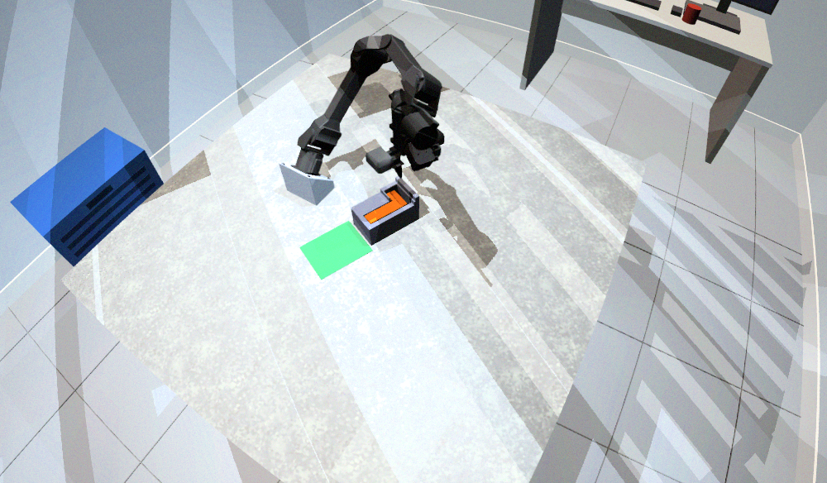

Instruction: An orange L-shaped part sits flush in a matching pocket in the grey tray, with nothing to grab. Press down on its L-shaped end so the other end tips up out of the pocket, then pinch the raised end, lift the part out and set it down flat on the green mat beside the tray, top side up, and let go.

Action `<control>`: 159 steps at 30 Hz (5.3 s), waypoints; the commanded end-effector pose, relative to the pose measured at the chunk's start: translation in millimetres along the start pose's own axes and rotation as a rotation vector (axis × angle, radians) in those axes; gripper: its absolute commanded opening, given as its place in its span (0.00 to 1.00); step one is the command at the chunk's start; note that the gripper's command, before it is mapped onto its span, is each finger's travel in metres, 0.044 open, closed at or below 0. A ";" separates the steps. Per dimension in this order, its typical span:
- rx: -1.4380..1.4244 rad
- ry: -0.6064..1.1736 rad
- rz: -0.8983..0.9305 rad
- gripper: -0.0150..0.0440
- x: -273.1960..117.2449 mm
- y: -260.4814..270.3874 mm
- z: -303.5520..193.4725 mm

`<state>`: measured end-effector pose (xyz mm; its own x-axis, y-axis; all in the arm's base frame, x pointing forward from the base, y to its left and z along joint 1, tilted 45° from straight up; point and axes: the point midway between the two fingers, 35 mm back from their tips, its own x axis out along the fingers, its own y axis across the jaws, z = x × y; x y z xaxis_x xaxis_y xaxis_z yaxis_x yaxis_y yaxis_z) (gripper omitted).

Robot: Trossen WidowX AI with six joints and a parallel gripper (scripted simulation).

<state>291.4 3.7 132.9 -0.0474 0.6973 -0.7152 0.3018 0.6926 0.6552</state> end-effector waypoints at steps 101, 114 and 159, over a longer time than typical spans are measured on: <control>-0.140 0.001 -0.003 0.73 -0.8 -6.5 1.3; -1.206 0.010 -0.004 0.73 -3.4 -57.0 9.3; -1.581 0.011 0.001 0.73 53.6 -74.5 10.6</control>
<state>277.1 -16.5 46.7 -0.0566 0.6921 -0.7196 -0.9566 0.1689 0.2376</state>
